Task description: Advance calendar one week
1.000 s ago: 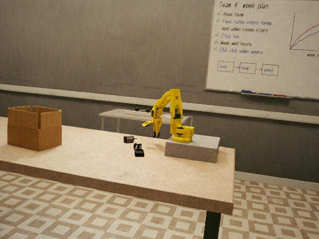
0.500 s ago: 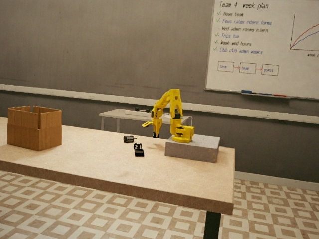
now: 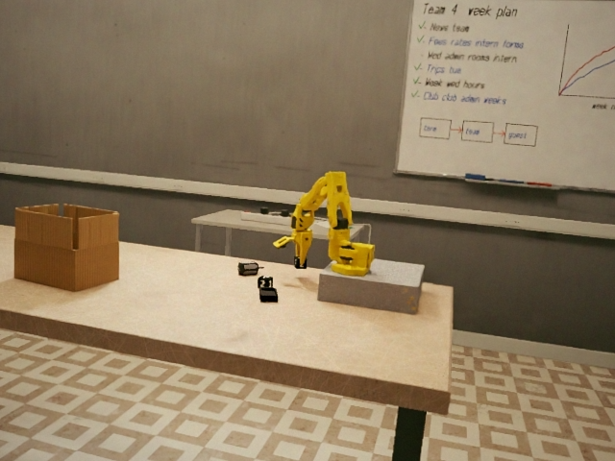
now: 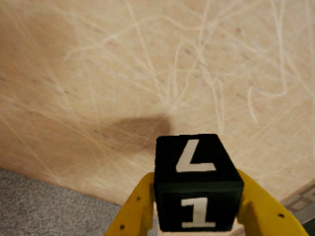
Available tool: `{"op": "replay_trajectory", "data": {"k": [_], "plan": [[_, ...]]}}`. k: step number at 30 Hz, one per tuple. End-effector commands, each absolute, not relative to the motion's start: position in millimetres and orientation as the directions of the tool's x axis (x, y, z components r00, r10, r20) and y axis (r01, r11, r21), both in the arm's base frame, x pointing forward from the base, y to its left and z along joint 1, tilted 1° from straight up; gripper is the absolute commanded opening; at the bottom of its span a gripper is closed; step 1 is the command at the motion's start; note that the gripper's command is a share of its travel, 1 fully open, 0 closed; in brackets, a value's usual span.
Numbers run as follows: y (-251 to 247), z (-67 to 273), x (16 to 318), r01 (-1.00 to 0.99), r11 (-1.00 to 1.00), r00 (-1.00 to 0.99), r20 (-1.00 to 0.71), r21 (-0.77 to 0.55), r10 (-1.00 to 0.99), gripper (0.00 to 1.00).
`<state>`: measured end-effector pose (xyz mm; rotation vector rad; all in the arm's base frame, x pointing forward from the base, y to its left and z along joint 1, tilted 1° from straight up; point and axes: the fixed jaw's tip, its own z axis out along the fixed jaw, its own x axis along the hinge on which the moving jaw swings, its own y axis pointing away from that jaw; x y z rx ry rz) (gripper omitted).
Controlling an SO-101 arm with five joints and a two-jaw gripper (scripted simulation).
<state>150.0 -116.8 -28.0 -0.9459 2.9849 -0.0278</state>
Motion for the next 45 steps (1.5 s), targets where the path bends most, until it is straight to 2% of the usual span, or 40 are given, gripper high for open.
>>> {"op": "replay_trajectory", "data": {"k": [1, 45], "plan": [[-114.6, -33.2, 145.8, -0.579, 0.815, -0.815, 0.0, 0.0, -0.579, 0.0], [-114.5, -47.7, 145.8, -0.579, 0.815, -0.815, 0.0, 0.0, -0.579, 0.0]]}}
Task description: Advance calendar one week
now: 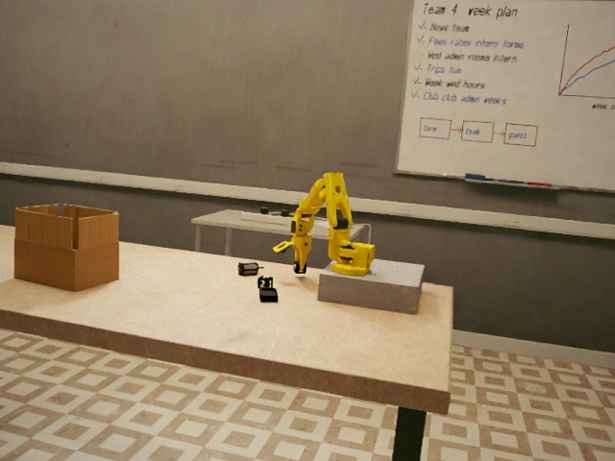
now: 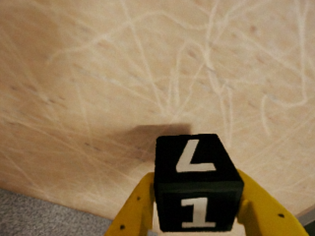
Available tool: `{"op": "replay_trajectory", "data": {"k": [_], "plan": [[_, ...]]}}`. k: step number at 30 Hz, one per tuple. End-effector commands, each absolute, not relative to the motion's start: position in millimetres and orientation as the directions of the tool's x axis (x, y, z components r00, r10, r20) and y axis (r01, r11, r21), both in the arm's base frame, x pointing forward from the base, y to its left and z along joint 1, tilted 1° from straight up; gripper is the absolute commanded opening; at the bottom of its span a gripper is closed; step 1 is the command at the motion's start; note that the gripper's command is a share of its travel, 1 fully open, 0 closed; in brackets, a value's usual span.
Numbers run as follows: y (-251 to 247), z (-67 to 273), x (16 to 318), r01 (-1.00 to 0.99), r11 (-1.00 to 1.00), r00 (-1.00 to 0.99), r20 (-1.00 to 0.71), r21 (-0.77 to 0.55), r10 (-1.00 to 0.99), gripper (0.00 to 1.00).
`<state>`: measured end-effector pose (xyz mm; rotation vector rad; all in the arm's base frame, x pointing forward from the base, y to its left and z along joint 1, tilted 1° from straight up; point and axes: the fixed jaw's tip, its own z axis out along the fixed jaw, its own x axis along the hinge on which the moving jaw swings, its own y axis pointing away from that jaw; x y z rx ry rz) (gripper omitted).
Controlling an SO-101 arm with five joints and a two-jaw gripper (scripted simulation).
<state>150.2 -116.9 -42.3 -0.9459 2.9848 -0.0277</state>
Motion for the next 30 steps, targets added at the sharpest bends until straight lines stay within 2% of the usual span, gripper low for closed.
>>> {"op": "replay_trajectory", "data": {"k": [1, 30], "plan": [[-114.5, -48.4, 145.8, -0.579, 0.815, -0.815, 0.0, 0.0, -0.579, 0.0], [-114.4, -57.0, 145.8, -0.579, 0.815, -0.815, 0.0, 0.0, -0.579, 0.01]]}}
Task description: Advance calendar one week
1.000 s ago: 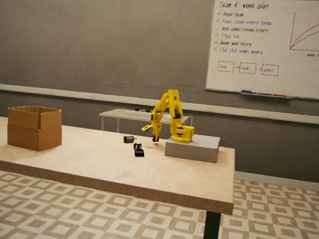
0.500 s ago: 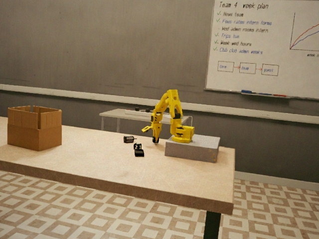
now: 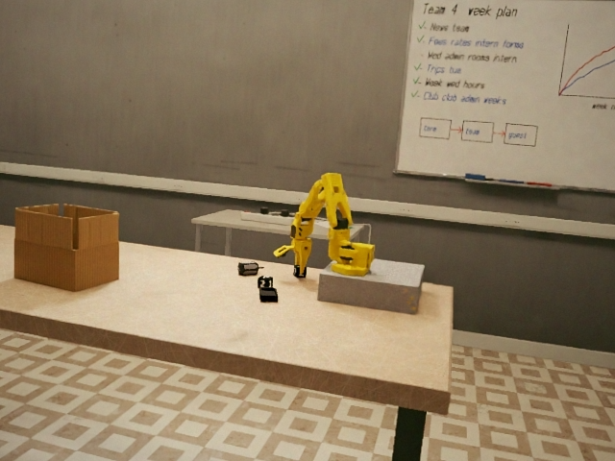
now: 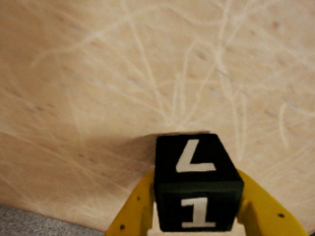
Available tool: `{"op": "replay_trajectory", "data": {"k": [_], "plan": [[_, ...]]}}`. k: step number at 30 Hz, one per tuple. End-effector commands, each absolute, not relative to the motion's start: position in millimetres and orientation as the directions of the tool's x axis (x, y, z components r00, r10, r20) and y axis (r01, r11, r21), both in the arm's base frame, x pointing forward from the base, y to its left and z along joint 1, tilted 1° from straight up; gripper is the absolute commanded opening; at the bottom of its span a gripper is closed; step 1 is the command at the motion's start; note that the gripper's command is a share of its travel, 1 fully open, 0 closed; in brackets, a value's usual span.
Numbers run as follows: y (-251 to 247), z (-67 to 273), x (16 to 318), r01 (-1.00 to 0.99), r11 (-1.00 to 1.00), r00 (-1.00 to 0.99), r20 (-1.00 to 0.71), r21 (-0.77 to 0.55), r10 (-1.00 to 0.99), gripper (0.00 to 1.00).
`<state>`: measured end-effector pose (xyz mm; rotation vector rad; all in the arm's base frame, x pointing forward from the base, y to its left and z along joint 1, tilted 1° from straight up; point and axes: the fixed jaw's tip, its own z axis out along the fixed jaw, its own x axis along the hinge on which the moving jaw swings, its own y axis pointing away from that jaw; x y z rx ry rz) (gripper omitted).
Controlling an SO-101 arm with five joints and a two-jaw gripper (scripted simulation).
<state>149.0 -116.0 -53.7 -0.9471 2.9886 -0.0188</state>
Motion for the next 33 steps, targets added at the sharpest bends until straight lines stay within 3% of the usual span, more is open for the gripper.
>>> {"op": "replay_trajectory", "data": {"k": [1, 9, 20, 33], "plan": [[-114.4, -57.0, 145.8, -0.579, 0.815, -0.815, 0.0, 0.0, -0.579, 0.02], [-114.4, -57.0, 145.8, -0.579, 0.815, -0.815, 0.0, 0.0, -0.579, 0.16], [-114.4, -57.0, 145.8, -0.579, 0.815, -0.815, 0.0, 0.0, -0.579, 0.18], [-114.4, -57.0, 145.8, -0.579, 0.815, -0.815, 0.0, 0.0, -0.579, 0.29]]}}
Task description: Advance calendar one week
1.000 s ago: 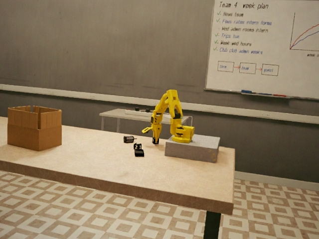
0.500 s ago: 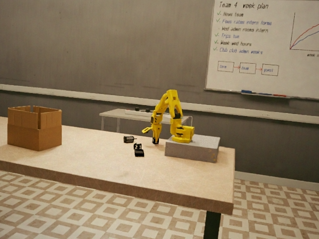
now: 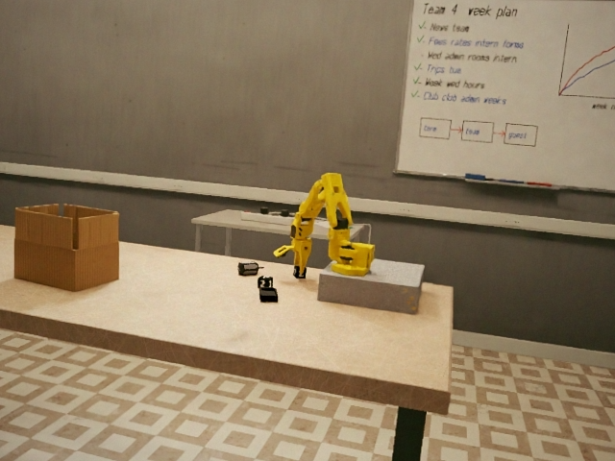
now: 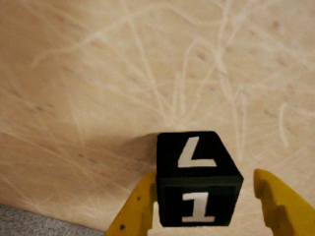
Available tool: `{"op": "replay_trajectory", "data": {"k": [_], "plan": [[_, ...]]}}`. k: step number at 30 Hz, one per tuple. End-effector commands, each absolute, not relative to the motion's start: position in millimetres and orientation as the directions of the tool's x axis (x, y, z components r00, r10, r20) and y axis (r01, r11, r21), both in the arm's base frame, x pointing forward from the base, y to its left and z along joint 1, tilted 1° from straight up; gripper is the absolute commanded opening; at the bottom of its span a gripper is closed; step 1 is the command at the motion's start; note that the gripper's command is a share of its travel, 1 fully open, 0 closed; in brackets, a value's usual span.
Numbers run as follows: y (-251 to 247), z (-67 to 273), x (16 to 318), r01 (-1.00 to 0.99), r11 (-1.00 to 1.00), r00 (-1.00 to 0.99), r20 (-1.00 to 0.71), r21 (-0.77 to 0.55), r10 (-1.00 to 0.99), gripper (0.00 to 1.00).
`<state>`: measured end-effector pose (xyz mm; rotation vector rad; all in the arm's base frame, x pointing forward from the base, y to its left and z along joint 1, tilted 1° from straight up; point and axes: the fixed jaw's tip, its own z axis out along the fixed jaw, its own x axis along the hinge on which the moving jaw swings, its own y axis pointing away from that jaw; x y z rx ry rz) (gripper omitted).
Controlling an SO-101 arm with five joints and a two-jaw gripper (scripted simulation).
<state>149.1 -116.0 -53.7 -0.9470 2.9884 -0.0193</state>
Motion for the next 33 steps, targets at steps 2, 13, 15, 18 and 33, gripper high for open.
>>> {"op": "replay_trajectory", "data": {"k": [2, 13, 15, 18, 33], "plan": [[-114.4, -57.0, 145.8, -0.579, 0.815, -0.815, 0.0, 0.0, -0.579, 0.31], [-114.4, -57.0, 145.8, -0.579, 0.815, -0.815, 0.0, 0.0, -0.579, 0.36], [-114.4, -57.0, 145.8, -0.579, 0.815, -0.815, 0.0, 0.0, -0.579, 0.36], [-114.5, -56.5, 145.9, -0.579, 0.815, -0.815, 0.0, 0.0, -0.579, 0.36], [-116.2, -23.8, 148.0, -0.579, 0.815, -0.815, 0.0, 0.0, -0.579, 0.36]]}}
